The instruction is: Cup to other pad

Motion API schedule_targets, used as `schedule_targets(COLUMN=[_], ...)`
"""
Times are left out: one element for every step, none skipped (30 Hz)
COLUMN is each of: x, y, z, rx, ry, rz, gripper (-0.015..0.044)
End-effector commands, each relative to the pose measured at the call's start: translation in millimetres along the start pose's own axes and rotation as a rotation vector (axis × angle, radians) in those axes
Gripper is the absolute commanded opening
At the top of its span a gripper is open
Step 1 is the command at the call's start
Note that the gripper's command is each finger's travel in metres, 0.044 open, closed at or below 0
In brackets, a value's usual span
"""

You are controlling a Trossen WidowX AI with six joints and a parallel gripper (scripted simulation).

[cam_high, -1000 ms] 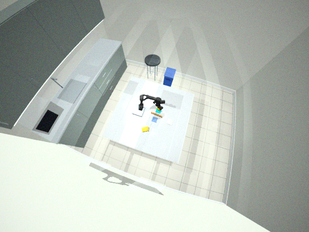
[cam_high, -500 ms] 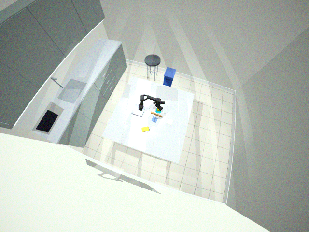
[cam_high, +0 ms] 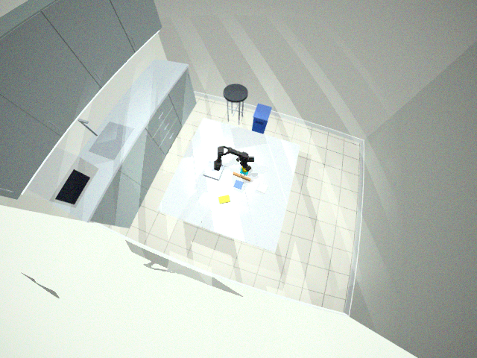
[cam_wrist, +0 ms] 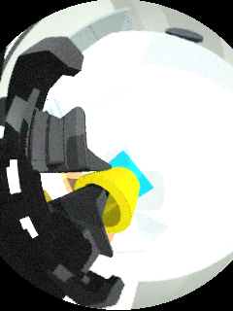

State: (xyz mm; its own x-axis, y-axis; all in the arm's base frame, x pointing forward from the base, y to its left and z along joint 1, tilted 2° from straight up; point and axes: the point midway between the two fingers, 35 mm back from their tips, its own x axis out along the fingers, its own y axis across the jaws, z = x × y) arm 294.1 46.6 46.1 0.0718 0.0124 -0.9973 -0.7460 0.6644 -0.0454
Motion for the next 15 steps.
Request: schedule_targets(x=[6.1, 6.1, 6.1, 6.1, 6.1, 6.1, 6.1, 2.9, 2.9, 2.9, 2.9, 2.9, 2.9, 2.9, 2.9], y=[2.1, 2.1, 2.1, 2.1, 2.1, 2.1, 2.1, 0.9, 0.9, 0.9, 0.9, 0.9, 0.9, 0.9, 0.9], z=[-3.6, -3.6, -3.6, -3.6, -3.6, -3.6, -3.6, -1.1, -1.1, -1.1, -1.1, -1.1, -1.1, -1.1, -1.1], rx=[0.005, 0.005, 0.005, 0.005, 0.005, 0.005, 0.005, 0.000, 0.000, 0.000, 0.000, 0.000, 0.000, 0.000, 0.000], ry=[0.017, 0.017, 0.017, 0.017, 0.017, 0.017, 0.017, 0.005, 0.005, 0.005, 0.005, 0.005, 0.005, 0.005, 0.005], rz=[0.007, 0.007, 0.007, 0.007, 0.007, 0.007, 0.007, 0.004, 0.004, 0.004, 0.004, 0.004, 0.004, 0.004, 0.004], gripper=[0.0000, 0.0000, 0.0000, 0.0000, 0.0000, 0.0000, 0.0000, 0.0000, 0.0000, 0.0000, 0.0000, 0.0000, 0.0000, 0.0000, 0.0000])
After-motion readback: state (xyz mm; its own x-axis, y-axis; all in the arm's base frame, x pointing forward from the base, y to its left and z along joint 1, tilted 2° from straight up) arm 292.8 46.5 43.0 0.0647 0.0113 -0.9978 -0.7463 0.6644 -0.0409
